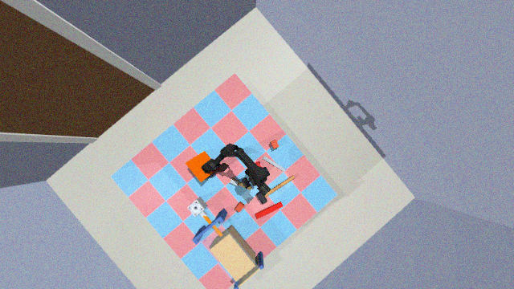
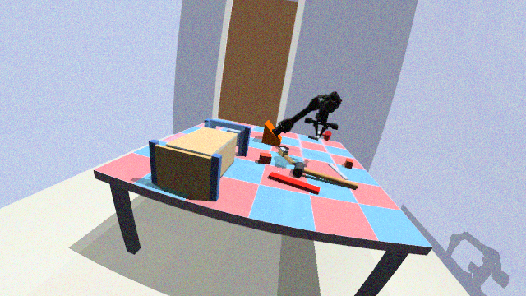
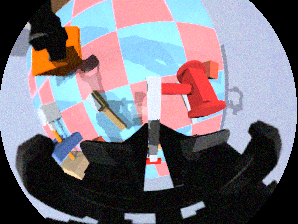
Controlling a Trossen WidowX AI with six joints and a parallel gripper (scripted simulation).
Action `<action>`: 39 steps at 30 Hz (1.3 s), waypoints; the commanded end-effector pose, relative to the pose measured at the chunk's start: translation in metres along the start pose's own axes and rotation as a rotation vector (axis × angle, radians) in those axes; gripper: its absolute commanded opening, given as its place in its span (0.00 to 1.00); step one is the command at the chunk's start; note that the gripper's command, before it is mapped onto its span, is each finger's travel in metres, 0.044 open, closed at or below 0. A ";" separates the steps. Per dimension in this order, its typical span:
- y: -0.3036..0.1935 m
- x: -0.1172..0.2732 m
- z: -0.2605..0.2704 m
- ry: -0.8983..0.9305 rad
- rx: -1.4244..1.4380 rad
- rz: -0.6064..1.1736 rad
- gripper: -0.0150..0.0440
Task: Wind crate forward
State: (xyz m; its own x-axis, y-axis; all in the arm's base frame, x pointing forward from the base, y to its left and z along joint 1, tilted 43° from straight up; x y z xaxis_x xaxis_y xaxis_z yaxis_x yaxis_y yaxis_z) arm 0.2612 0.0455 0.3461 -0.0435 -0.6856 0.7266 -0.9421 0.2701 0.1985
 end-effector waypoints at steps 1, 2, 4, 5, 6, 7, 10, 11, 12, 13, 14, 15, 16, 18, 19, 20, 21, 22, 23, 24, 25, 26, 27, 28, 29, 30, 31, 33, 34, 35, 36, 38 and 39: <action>0.000 0.003 -0.001 -0.007 0.008 0.005 0.25; 0.000 0.003 -0.001 -0.007 0.008 0.005 0.25; 0.000 0.003 -0.001 -0.007 0.008 0.005 0.25; 0.000 0.003 -0.001 -0.007 0.008 0.005 0.25; 0.000 0.003 -0.001 -0.007 0.008 0.005 0.25; 0.000 0.003 -0.001 -0.007 0.008 0.005 0.25; 0.000 0.003 -0.001 -0.007 0.008 0.005 0.25; 0.000 0.003 -0.001 -0.007 0.008 0.005 0.25; 0.000 0.003 -0.001 -0.007 0.008 0.005 0.25; 0.000 0.001 0.000 -0.001 -0.002 0.003 0.25; -0.001 0.001 0.001 0.000 -0.012 0.004 0.25; -0.003 0.001 0.002 0.001 -0.028 0.006 0.25; -0.006 0.001 0.003 0.003 -0.051 0.009 0.25; -0.013 0.001 0.008 0.007 -0.115 0.017 0.25; -0.018 0.002 0.011 0.009 -0.154 0.022 0.25; -0.022 0.002 0.014 0.012 -0.193 0.027 0.25; -0.027 0.002 0.017 0.014 -0.231 0.032 0.25; -0.031 0.002 0.020 0.015 -0.270 0.037 0.25; -0.034 0.003 0.023 0.019 -0.303 0.041 0.25; -0.038 0.003 0.027 0.022 -0.335 0.045 0.25; -0.042 0.003 0.030 0.025 -0.367 0.049 0.25; -0.045 0.003 0.033 0.028 -0.400 0.053 0.25; -0.049 0.003 0.037 0.031 -0.432 0.057 0.25; -0.052 0.004 0.040 0.034 -0.464 0.061 0.25; -0.055 0.004 0.044 0.037 -0.497 0.065 0.25; -0.059 0.004 0.047 0.040 -0.529 0.069 0.25; -0.062 0.005 0.051 0.042 -0.562 0.073 0.25; -0.068 0.005 0.058 0.047 -0.626 0.081 0.25; -0.071 0.006 0.062 0.049 -0.657 0.084 0.25; -0.074 0.006 0.066 0.051 -0.689 0.088 0.25; -0.077 0.006 0.070 0.053 -0.721 0.092 0.25; -0.083 0.007 0.078 0.057 -0.784 0.099 0.25; -0.085 0.007 0.082 0.059 -0.816 0.103 0.25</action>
State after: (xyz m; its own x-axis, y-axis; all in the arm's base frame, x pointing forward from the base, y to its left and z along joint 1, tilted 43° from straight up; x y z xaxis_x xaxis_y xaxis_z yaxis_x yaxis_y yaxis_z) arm 0.3106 -0.0253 0.2891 -0.0730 -0.6142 0.7858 -0.4827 0.7112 0.5111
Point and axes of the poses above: the point midway between the two fingers, 35 mm back from their tips, its own x axis back along the fingers, its own z axis across the jaws, y = z × x, the point moved 10 cm from there along x, back along the fingers, and after that the axes turned 11 degrees about -x, right-handed, at the moved point
